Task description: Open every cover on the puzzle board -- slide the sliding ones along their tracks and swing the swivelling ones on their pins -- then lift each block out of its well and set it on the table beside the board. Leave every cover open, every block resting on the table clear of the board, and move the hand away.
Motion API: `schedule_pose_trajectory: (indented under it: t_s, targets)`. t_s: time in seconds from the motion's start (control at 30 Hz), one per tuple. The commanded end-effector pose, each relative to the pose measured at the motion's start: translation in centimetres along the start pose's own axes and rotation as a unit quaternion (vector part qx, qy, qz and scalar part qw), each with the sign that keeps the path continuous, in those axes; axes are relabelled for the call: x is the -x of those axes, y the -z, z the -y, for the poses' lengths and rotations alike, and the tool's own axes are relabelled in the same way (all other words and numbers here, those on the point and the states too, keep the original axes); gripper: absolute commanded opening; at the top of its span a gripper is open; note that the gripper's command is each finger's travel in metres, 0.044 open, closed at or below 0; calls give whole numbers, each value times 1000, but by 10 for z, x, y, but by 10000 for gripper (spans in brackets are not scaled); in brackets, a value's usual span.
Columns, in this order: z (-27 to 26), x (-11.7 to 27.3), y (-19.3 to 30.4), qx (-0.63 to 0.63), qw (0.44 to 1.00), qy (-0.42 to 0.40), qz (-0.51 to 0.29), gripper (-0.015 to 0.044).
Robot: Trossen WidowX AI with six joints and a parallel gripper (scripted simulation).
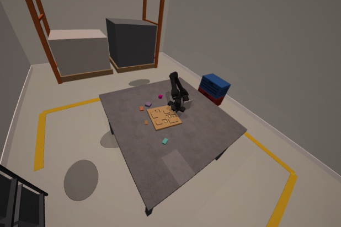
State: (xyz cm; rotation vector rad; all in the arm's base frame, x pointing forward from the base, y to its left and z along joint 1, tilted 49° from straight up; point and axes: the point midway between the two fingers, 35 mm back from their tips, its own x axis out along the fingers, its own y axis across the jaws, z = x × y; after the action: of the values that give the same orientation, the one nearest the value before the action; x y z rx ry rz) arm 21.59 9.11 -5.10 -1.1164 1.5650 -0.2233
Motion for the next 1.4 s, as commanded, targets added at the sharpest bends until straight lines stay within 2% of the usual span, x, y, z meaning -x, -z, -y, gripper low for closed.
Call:
schedule_pose_trajectory:
  t_s: [0.0,0.37,0.63,1.37]
  targets:
    - [0,0,0,-3,1000,-1,-2,144]
    - [1,-29,1,-3,1000,-1,-2,144]
    - [1,-31,2,-11,1000,-1,-2,144]
    - [1,-31,2,-170,985,0,-2,144]
